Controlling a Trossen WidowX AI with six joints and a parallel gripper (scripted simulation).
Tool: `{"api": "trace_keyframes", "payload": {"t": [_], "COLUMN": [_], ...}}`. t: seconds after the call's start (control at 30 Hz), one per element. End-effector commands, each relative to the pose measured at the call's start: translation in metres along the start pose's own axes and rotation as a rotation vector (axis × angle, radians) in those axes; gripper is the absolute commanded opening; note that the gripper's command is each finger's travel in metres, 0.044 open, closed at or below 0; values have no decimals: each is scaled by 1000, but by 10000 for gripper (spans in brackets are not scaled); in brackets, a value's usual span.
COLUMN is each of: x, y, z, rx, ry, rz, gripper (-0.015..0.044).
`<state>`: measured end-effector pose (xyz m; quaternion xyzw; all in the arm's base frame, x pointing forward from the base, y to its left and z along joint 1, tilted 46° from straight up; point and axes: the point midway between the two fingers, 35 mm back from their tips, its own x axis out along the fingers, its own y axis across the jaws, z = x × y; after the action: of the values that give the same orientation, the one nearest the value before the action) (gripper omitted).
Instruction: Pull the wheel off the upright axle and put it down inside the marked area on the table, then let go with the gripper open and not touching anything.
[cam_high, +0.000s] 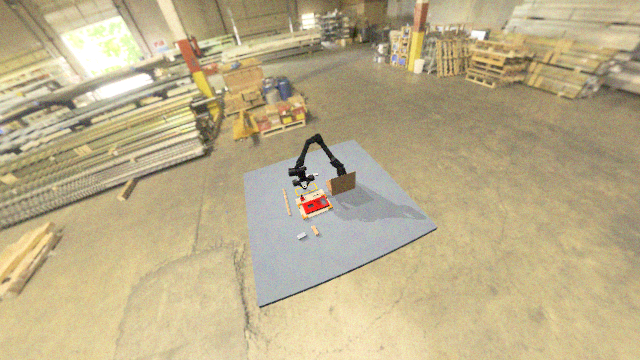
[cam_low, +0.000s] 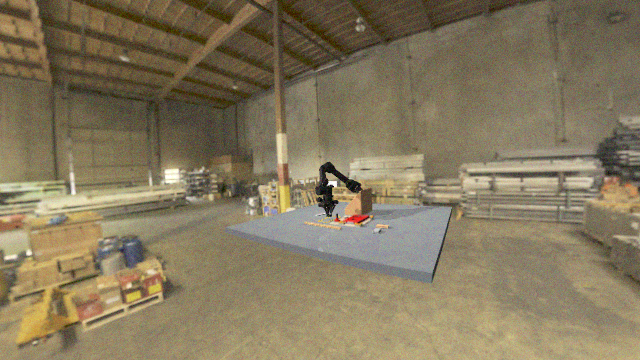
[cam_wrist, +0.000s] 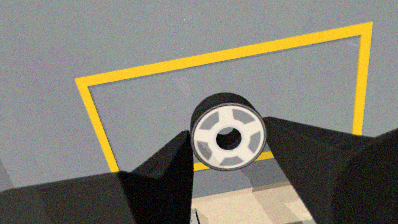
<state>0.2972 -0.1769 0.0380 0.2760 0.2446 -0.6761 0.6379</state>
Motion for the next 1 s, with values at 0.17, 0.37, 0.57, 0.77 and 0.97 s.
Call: {"api": "trace_keyframes", "payload": {"t": [0.17, 0.37, 0.57, 0.77, 0.97], "x": [27, 23, 23, -18, -30], "y": [-5, -5, -5, -2, -2], "z": [-2, 1, 1, 0, -5], "rx": [-12, -3, -3, -8, -22], "ry": [2, -4, -4, 5, 12], "rz": [-12, -8, -8, -10, -5], "gripper": [0, 105, 263, 300, 326]}}
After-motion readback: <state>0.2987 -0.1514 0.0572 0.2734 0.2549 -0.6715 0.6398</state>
